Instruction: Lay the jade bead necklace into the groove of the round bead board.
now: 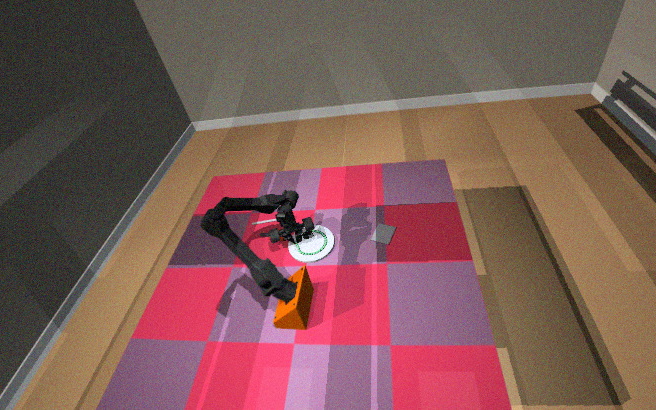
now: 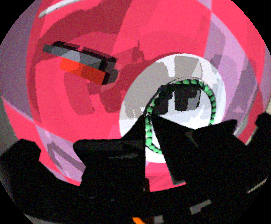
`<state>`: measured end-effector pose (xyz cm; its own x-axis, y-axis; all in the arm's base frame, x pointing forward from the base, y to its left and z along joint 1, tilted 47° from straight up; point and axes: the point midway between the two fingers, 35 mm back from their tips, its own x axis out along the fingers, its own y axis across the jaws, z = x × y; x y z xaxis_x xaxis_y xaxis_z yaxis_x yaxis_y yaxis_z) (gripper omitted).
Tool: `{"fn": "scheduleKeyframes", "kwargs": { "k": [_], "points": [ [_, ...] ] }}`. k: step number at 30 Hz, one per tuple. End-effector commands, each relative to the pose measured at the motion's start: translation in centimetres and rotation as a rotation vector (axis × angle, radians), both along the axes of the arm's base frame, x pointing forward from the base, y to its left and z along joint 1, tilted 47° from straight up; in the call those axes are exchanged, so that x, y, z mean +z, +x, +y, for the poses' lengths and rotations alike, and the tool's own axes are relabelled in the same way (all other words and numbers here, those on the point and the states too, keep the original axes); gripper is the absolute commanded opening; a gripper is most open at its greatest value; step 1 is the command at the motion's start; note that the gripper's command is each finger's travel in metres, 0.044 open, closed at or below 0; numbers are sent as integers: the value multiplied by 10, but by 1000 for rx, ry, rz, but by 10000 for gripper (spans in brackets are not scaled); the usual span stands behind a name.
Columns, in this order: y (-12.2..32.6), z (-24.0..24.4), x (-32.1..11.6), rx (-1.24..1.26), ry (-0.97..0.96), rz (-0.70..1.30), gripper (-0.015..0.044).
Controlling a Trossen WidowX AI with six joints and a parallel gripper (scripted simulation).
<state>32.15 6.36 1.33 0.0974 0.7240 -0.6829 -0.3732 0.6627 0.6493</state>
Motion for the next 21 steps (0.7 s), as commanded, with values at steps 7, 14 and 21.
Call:
{"fn": "scheduleKeyframes", "kwargs": {
  "k": [7,14,21],
  "points": [
    [0,-1,0,-2,0,-1,236],
    [-1,-4,3,-3,4,4,420],
    [-2,-4,3,-3,4,4,440]
  ]
}}
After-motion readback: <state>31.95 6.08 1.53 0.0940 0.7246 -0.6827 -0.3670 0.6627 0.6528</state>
